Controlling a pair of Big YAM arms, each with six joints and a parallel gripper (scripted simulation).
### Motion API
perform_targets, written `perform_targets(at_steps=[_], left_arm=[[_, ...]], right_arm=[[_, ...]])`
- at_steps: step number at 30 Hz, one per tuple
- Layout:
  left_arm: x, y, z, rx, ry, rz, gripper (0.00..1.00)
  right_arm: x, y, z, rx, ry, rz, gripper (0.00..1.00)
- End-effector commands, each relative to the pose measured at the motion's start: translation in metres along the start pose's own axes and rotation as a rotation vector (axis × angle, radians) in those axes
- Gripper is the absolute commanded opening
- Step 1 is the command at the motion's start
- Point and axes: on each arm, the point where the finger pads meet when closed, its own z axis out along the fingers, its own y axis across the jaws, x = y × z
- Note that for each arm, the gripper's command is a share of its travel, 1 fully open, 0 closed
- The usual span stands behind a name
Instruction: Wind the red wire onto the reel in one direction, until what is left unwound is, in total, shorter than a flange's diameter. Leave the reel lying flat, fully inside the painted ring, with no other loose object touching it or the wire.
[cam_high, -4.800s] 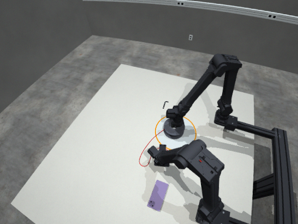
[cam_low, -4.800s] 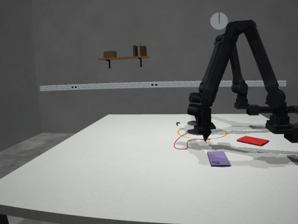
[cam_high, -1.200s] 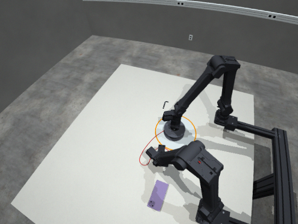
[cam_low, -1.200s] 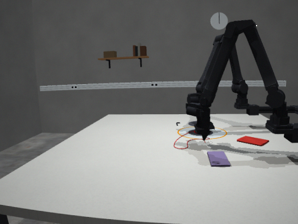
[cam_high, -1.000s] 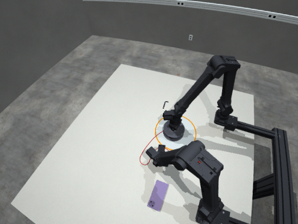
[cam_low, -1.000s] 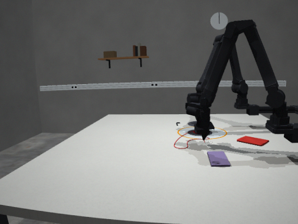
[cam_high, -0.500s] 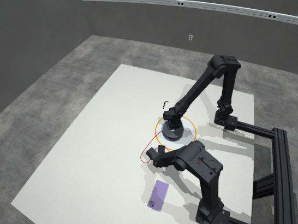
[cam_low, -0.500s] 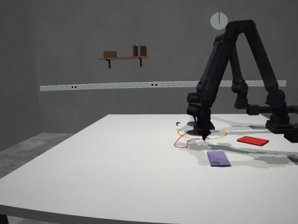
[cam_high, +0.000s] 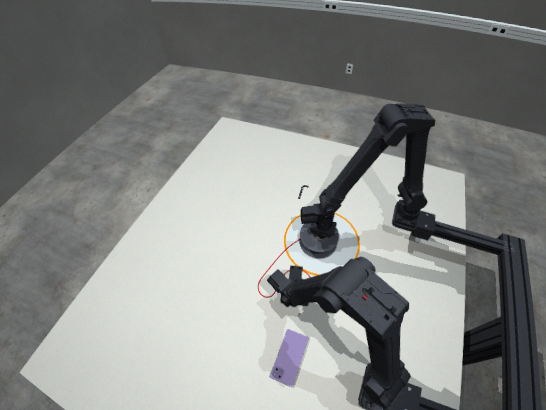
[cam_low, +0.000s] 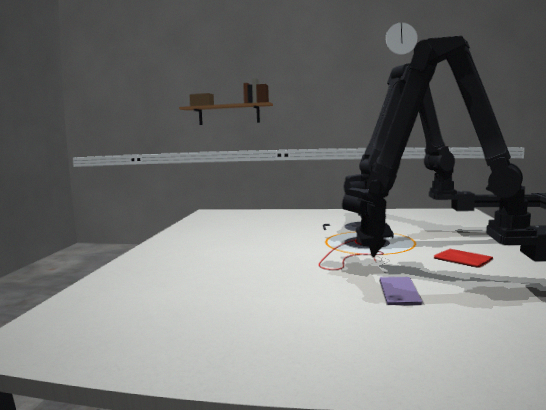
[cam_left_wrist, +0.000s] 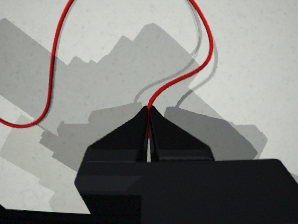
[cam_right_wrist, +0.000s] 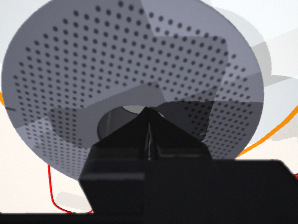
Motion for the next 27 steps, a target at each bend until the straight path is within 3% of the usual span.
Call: perform_targets(at_steps=[1,3,6,10,12,13,27], left_arm=[[0.0023,0.0008,0.0022,0.004,0.009,0.007,0.00],[0.0022,0.0004,0.0022,0.004,0.009,0.007,0.00],[0.0020,-0.0001,0.0021,0.004,0.009,0.007,0.00],[0.0018,-0.0007,0.0021,0.004,0.009,0.007,0.00],[0.0018,-0.0007,0.0021,0.004,0.009,0.007,0.00],[0.0018,-0.0009,0.0021,0.004,0.009,0.007,0.00],[0.0013,-0.0024,0.0020,0.004,0.009,0.008,0.00]], right_arm=[[0.0039,0.0042,0.0036,0.007,-0.005,0.029,0.00],[0.0039,0.0042,0.0036,0.008,-0.005,-0.081,0.00],[0.0039,0.0042,0.0036,0.006,-0.003,-0.415,0.00],[0.0039,0.0042,0.0036,-0.006,-0.010,-0.632,0.00],[0.0039,0.0042,0.0036,-0.006,-0.010,-0.632,0.00],[0.0039,0.0042,0.0036,-0.006,-0.014,-0.774,0.00],[0.0053,0.0089,-0.0009,-0.007,-0.029,-1.542,0.00]])
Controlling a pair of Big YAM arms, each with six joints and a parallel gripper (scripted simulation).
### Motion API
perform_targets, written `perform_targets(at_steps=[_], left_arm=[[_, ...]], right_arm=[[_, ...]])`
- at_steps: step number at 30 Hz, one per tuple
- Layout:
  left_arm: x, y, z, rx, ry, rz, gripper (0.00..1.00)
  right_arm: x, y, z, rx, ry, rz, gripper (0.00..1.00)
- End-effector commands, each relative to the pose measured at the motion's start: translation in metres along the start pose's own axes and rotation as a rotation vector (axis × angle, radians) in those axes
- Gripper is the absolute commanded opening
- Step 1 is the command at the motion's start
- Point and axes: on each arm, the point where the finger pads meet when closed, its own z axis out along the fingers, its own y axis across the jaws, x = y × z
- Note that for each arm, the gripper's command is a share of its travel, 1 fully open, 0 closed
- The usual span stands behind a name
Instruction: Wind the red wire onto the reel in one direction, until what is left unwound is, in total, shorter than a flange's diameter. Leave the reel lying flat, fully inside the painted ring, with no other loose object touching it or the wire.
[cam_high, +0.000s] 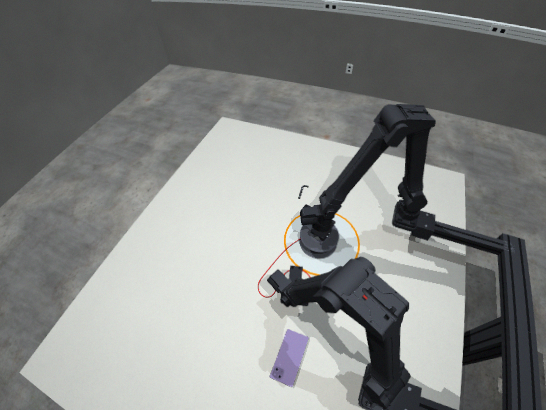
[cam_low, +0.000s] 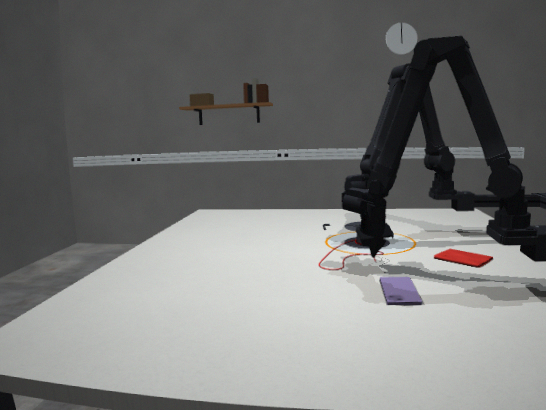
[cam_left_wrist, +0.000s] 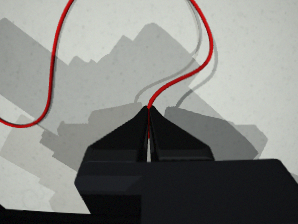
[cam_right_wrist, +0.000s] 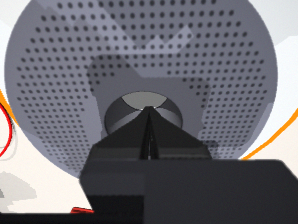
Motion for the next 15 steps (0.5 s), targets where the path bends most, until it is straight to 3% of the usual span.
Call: perform_targets(at_steps=[1,2,3,11,15], left_arm=[[0.001,-0.003,0.002,0.005,0.007,0.007,0.00],[0.001,-0.003,0.002,0.005,0.007,0.007,0.00],[0.001,-0.003,0.002,0.005,0.007,0.007,0.00],[0.001,-0.003,0.002,0.005,0.007,0.007,0.00],[0.001,-0.003,0.002,0.005,0.007,0.007,0.00]], right_arm=[[-0.004,0.007,-0.001,-0.016,0.005,-0.292,0.00],[-0.004,0.007,-0.001,-0.016,0.005,-0.292,0.00],[-0.005,0.008,-0.002,-0.017,0.007,-0.433,0.00],[-0.015,0.014,-0.011,-0.027,0.028,-0.875,0.00],[-0.015,0.014,-0.011,-0.031,0.030,-0.924,0.14]])
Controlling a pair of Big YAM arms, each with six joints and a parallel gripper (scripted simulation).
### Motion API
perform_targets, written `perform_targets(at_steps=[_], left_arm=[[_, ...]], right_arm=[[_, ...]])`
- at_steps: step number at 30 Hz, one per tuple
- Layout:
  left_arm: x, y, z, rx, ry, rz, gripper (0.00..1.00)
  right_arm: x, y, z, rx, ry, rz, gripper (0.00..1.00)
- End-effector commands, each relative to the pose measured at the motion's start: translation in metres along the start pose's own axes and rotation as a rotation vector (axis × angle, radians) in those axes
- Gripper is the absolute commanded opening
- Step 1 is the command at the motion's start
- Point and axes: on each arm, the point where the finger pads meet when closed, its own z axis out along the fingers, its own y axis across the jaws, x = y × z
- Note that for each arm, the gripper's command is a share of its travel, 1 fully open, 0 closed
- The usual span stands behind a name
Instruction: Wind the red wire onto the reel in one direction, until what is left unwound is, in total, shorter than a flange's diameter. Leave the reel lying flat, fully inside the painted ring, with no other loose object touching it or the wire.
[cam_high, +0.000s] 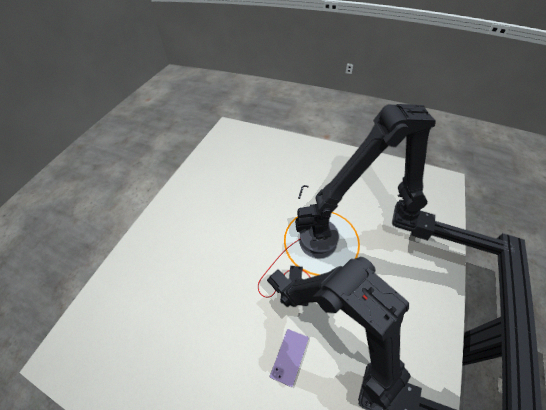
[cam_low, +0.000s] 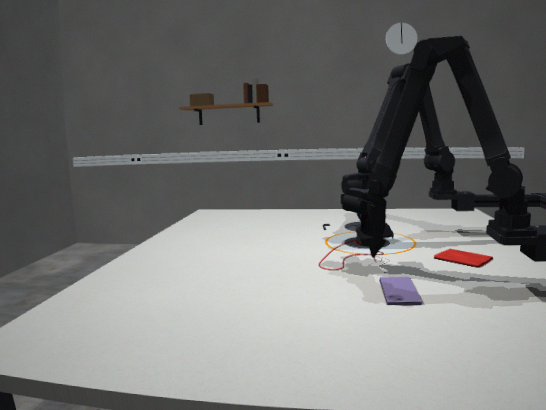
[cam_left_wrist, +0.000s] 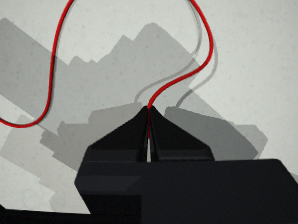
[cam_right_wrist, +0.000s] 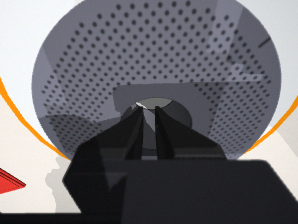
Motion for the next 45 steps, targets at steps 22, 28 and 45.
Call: perform_targets(at_steps=[22,28,45], left_arm=[[0.000,-0.005,0.002,0.009,-0.006,0.011,0.00],[0.000,-0.005,0.002,0.009,-0.006,0.011,0.00],[-0.006,0.001,0.000,0.002,0.033,0.023,0.00]], right_arm=[[-0.001,-0.008,-0.001,-0.011,-0.011,-0.157,0.52],[0.022,-0.015,0.007,-0.011,-0.011,-0.157,0.52],[0.035,-0.018,0.013,-0.013,-0.009,0.197,0.52]])
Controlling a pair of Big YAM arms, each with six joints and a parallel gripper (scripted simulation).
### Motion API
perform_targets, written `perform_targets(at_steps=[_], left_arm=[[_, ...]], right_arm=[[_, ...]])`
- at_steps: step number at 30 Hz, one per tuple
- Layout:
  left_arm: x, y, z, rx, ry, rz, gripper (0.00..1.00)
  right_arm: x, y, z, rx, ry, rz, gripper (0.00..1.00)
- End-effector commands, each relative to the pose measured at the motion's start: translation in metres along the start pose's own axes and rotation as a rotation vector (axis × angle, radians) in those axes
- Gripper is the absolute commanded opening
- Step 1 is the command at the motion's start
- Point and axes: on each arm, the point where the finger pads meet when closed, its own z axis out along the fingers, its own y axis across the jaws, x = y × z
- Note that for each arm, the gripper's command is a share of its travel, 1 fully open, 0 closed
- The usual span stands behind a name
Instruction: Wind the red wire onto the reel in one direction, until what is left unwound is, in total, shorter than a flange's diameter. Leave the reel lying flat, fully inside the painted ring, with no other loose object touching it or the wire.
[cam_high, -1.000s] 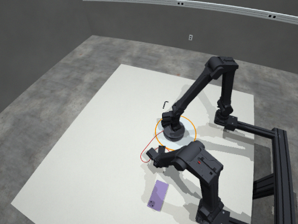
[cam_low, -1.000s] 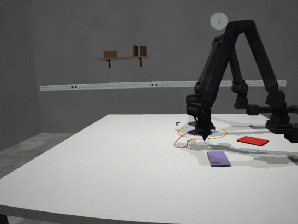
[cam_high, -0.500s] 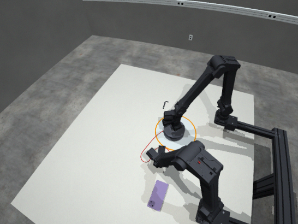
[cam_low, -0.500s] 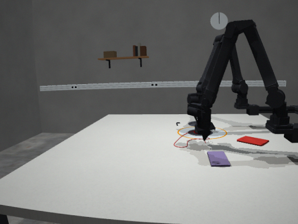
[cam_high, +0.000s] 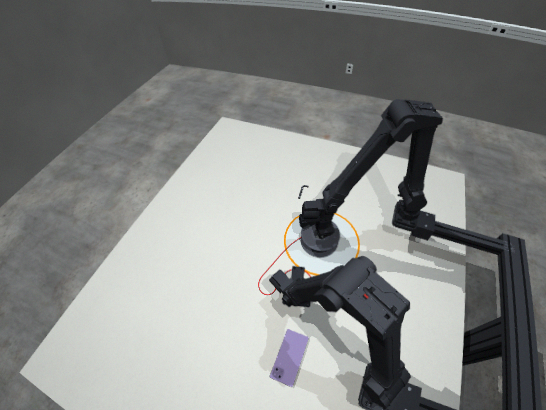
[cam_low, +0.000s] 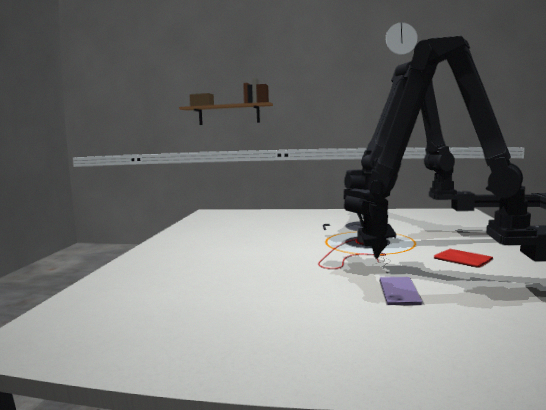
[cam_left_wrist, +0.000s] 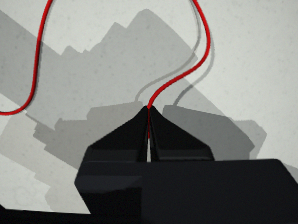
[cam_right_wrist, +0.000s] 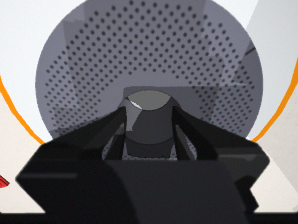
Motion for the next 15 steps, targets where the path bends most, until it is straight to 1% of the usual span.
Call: perform_targets(at_steps=[1,8,10,11,15], left_arm=[[-0.0134,0.0103,-0.0027,-0.011,-0.002,0.021,0.00],[-0.0205,0.0166,-0.0040,-0.014,0.016,0.008,0.00],[-0.0205,0.0166,-0.0040,-0.014,0.016,0.008,0.00],[-0.0202,0.0164,-0.0040,-0.014,0.021,0.008,0.00],[-0.0184,0.0147,-0.0035,-0.016,0.027,0.008,0.00]], right_arm=[[0.0310,-0.0064,0.0185,0.013,0.078,0.341,0.52],[0.0310,-0.0064,0.0185,0.023,0.009,0.678,0.52],[0.0310,-0.0064,0.0185,0.023,0.009,0.678,0.52],[0.0310,-0.0064,0.0185,0.025,-0.003,0.798,0.52],[0.0310,-0.0064,0.0185,0.027,-0.037,0.983,0.52]])
